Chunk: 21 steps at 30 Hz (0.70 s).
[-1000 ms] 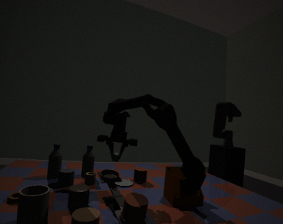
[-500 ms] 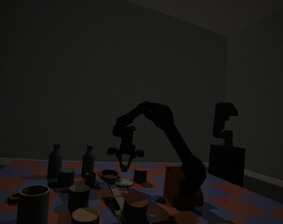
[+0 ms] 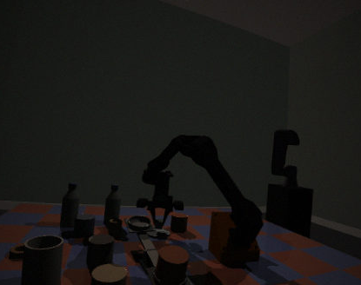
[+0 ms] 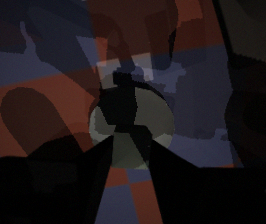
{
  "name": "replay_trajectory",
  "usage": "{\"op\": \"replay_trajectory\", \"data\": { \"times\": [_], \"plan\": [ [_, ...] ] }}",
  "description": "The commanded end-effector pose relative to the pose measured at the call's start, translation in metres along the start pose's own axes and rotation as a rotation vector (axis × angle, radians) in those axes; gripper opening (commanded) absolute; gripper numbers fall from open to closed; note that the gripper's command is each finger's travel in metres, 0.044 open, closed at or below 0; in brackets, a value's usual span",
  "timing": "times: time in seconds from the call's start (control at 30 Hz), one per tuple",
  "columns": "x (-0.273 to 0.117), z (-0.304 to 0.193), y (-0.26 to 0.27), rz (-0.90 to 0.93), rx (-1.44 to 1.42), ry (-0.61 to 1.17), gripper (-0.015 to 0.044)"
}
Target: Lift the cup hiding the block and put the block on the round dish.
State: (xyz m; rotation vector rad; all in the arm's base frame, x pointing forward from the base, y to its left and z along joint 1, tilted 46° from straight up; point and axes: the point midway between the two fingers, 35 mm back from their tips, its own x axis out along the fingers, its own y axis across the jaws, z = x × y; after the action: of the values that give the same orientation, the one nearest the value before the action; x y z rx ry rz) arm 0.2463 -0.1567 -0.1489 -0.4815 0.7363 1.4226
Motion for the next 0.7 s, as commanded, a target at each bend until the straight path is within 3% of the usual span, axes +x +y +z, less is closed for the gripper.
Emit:
{"op": "replay_trajectory", "data": {
  "times": [0.0,0.47,0.67],
  "plan": [
    [0.002,-0.001,-0.002,-0.013,0.002,0.003,0.0],
    [0.022,-0.001,-0.002,-0.013,0.001,0.002,0.0],
    [0.017,-0.001,-0.001,-0.009,-0.002,0.005,0.0157]
  ]
}}
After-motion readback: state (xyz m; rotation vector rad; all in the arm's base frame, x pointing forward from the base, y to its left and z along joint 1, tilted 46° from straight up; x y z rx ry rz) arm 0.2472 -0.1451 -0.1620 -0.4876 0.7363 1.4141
